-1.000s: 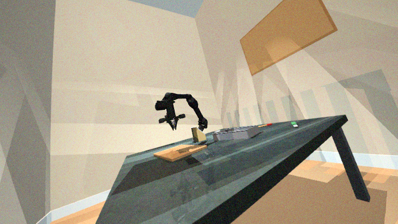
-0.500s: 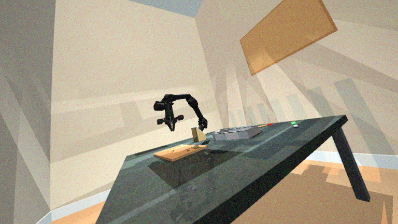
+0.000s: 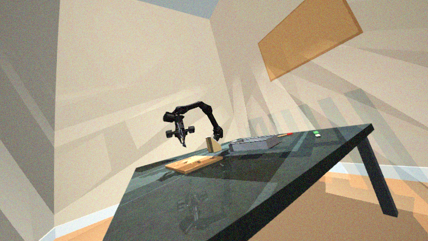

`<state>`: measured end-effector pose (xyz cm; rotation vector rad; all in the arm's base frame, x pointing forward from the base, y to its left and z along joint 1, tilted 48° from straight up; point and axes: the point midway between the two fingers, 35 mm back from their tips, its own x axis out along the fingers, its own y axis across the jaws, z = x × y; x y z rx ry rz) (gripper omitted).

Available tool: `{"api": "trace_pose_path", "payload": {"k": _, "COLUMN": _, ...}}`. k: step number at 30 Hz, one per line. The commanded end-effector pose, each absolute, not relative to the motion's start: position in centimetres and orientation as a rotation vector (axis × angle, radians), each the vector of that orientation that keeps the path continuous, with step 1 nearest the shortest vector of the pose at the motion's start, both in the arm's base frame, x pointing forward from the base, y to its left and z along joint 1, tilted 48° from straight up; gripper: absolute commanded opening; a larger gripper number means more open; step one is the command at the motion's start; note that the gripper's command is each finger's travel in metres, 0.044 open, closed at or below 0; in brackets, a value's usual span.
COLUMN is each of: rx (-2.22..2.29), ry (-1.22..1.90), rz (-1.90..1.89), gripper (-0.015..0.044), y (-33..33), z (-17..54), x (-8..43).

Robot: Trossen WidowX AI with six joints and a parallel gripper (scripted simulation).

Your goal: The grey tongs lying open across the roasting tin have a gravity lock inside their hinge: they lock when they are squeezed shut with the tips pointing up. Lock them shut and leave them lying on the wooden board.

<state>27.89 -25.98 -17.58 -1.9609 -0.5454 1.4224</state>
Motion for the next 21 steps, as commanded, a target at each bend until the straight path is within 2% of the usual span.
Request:
{"api": "trace_pose_path", "payload": {"k": 1, "rx": -2.009, "ry": -0.493, "rz": 1.336, "gripper": -0.0150, "y": -26.5, "z": -17.4, "x": 27.8}}
{"api": "trace_pose_path", "payload": {"k": 21, "rx": -2.176, "ry": -0.331, "rz": 0.927, "gripper": -0.0150, "y": -26.7, "z": -17.2, "x": 26.7}}
